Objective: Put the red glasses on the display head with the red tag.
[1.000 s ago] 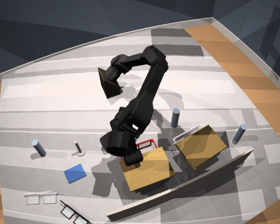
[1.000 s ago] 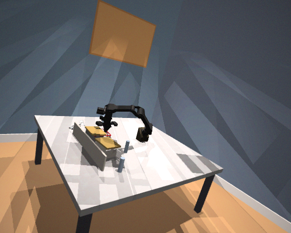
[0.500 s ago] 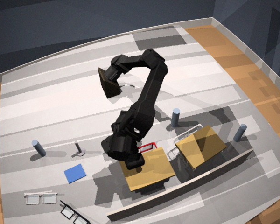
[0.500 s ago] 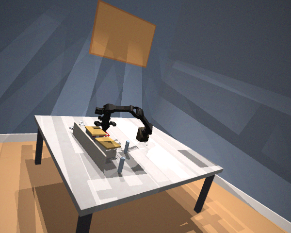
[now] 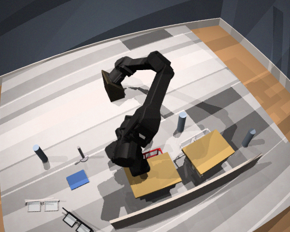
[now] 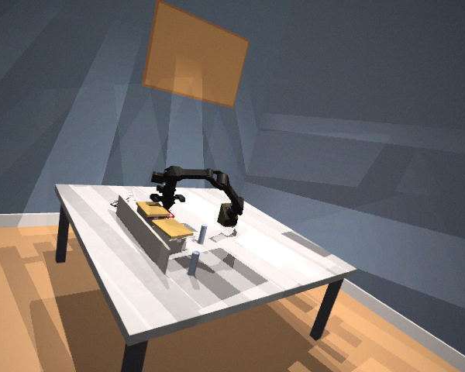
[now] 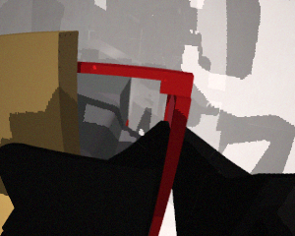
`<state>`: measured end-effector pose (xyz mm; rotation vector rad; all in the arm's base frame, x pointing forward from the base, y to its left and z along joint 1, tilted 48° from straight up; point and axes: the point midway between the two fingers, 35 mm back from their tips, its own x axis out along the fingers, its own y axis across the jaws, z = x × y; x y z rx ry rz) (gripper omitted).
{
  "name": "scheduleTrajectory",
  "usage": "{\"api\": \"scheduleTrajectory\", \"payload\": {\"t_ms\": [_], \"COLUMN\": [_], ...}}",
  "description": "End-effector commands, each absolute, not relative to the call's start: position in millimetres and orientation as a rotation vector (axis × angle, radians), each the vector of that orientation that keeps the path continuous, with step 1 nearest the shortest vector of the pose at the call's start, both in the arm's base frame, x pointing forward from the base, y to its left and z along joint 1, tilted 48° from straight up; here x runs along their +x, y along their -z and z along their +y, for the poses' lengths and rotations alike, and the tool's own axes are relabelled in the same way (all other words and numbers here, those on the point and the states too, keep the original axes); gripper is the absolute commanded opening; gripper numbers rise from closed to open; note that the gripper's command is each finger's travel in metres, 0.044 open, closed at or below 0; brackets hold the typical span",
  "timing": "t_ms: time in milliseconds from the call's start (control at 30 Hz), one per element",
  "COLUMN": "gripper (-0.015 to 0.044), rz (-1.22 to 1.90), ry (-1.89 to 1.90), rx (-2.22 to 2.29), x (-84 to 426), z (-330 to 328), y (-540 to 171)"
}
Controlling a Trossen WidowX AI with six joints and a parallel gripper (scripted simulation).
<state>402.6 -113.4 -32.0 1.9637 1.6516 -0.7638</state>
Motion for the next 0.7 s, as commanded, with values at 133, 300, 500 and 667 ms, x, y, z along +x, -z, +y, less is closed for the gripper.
{"api": "scheduleTrajectory", "payload": {"t_ms": [133, 300, 500, 667], "gripper": [0.0, 0.0053, 0.0107, 0.0107], "rz": [1.651, 1.651, 1.651, 1.651], "ry": [0.764, 0.763, 0.763, 0.764], "rx": [1.97, 1.963, 1.963, 1.963], "x": [403.6, 403.5, 403.5, 403.3], "z": [-110.1, -110.8, -110.8, -112.2], "y": [34.7, 34.2, 34.2, 33.0]}}
